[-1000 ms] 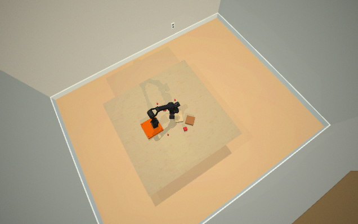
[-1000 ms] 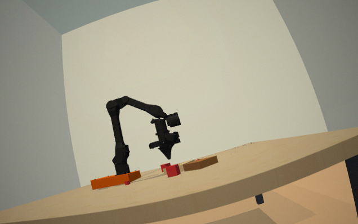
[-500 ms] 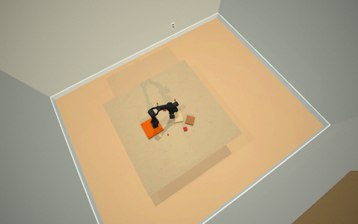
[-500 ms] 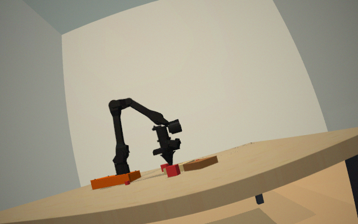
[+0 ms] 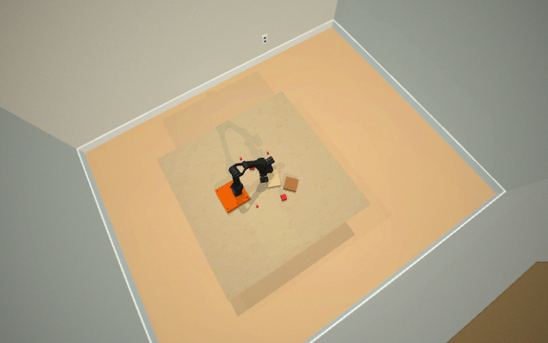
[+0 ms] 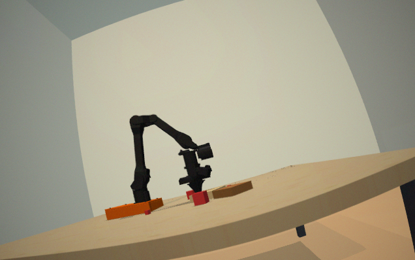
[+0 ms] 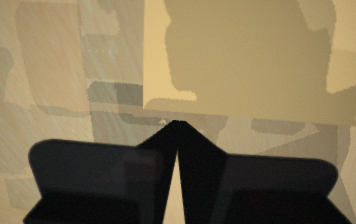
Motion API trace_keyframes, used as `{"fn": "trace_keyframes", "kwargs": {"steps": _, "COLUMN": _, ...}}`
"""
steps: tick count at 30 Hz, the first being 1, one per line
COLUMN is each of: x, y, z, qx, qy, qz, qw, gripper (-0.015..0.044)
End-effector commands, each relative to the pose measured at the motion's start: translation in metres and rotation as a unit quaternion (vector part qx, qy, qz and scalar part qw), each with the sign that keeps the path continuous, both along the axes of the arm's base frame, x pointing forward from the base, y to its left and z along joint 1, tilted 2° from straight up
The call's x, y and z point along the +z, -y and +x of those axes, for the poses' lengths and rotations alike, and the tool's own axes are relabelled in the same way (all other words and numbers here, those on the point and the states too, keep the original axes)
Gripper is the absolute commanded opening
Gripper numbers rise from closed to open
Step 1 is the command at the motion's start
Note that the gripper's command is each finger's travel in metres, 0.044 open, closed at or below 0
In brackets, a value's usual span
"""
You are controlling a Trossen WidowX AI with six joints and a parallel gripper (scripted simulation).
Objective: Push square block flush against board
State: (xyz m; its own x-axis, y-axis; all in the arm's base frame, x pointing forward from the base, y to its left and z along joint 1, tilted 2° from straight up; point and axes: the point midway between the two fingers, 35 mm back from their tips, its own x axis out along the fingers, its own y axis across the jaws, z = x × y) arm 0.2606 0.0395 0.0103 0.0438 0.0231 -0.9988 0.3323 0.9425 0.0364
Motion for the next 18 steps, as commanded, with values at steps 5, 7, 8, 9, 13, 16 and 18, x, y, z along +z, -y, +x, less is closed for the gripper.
{"fn": "trace_keyframes", "kwargs": {"steps": 5, "x": 0.002, "y": 0.004, "z": 0.015, "qx": 0.002, "qy": 0.002, "qz": -0.001, "qw": 1.0, "gripper": 0.0}}
{"fn": "trace_keyframes", "kwargs": {"steps": 7, "x": 0.002, "y": 0.005, "z": 0.018, "qx": 0.002, "qy": 0.002, "qz": -0.001, "qw": 1.0, "gripper": 0.0}}
{"fn": "trace_keyframes", "kwargs": {"steps": 8, "x": 0.002, "y": 0.005, "z": 0.02, "qx": 0.002, "qy": 0.002, "qz": -0.001, "qw": 1.0, "gripper": 0.0}}
{"fn": "trace_keyframes", "kwargs": {"steps": 9, "x": 0.002, "y": 0.006, "z": 0.021, "qx": 0.002, "qy": 0.002, "qz": -0.001, "qw": 1.0, "gripper": 0.0}}
{"fn": "trace_keyframes", "kwargs": {"steps": 13, "x": 0.003, "y": 0.008, "z": 0.027, "qx": 0.002, "qy": 0.003, "qz": -0.001, "qw": 1.0, "gripper": 0.0}}
{"fn": "trace_keyframes", "kwargs": {"steps": 16, "x": 0.003, "y": 0.009, "z": 0.032, "qx": 0.002, "qy": 0.003, "qz": -0.001, "qw": 1.0, "gripper": 0.0}}
{"fn": "trace_keyframes", "kwargs": {"steps": 18, "x": 0.003, "y": 0.011, "z": 0.035, "qx": 0.002, "qy": 0.003, "qz": -0.001, "qw": 1.0, "gripper": 0.0}}
